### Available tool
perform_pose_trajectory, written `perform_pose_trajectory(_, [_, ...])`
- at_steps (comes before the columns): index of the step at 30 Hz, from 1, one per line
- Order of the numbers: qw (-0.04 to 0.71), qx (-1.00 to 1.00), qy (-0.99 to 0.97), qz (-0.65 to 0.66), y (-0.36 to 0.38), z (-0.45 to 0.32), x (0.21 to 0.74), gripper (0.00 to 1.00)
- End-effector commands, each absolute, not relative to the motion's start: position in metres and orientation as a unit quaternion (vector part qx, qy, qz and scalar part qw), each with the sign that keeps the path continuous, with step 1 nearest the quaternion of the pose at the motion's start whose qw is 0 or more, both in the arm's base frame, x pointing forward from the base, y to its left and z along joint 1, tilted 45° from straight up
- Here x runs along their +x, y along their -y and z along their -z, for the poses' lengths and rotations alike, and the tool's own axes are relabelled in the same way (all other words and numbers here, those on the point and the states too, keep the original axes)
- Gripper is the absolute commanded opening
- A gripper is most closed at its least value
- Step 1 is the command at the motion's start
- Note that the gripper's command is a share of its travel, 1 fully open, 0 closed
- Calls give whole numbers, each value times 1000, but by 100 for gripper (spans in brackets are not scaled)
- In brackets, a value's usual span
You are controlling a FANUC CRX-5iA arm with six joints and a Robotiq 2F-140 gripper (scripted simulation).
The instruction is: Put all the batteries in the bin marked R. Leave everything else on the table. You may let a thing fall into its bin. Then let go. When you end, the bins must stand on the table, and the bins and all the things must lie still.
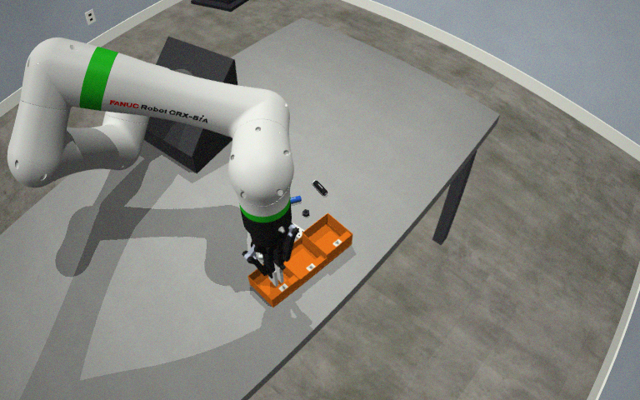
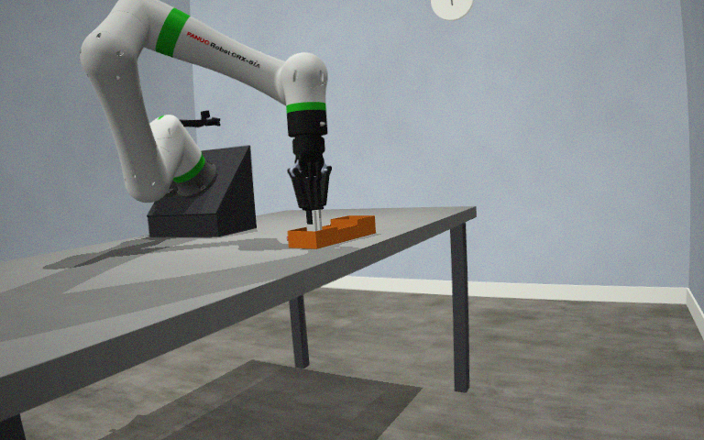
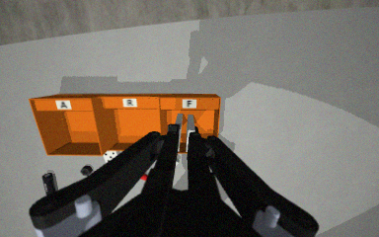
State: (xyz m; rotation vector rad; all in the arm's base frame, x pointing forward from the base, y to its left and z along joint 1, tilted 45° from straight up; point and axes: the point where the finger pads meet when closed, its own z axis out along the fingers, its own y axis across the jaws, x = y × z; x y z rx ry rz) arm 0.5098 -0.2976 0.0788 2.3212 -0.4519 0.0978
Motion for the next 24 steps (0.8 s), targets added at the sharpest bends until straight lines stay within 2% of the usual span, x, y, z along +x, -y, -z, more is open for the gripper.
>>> perform_pose_trajectory(1, [378, 908, 177, -38, 297, -79, 510, 5])
perform_pose_trajectory(24, [378, 908, 177, -38, 288, -88, 511, 5])
